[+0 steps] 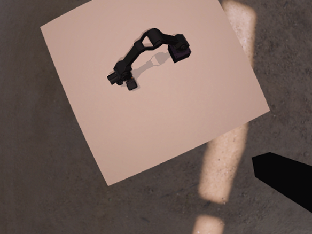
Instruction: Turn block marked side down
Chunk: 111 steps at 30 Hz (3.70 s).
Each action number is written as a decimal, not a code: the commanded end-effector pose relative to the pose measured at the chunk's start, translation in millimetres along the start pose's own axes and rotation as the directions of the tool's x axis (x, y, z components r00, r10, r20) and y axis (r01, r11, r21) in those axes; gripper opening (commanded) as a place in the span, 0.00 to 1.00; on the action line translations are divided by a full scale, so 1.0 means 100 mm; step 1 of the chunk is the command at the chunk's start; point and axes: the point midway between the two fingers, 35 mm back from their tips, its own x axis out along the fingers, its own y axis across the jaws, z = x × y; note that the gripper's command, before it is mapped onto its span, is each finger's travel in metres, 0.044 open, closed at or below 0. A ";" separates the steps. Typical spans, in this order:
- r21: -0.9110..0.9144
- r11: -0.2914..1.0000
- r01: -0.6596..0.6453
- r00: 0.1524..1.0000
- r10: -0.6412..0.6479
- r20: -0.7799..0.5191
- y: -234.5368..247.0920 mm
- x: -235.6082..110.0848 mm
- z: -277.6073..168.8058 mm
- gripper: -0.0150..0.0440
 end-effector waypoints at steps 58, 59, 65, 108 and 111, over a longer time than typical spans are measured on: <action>-0.003 1.000 -0.001 0.869 0.002 0.495 0.00 -0.21 -0.05 0.25; -0.003 1.000 -0.001 0.869 0.002 0.495 0.00 -0.21 -0.05 0.25; -0.004 1.000 -0.001 0.850 0.003 0.526 0.01 -0.15 -0.02 0.25; -0.003 1.000 0.000 0.489 0.003 0.872 0.00 0.08 -0.09 0.25; -0.003 1.000 0.000 0.489 0.003 0.872 0.00 0.08 -0.09 0.25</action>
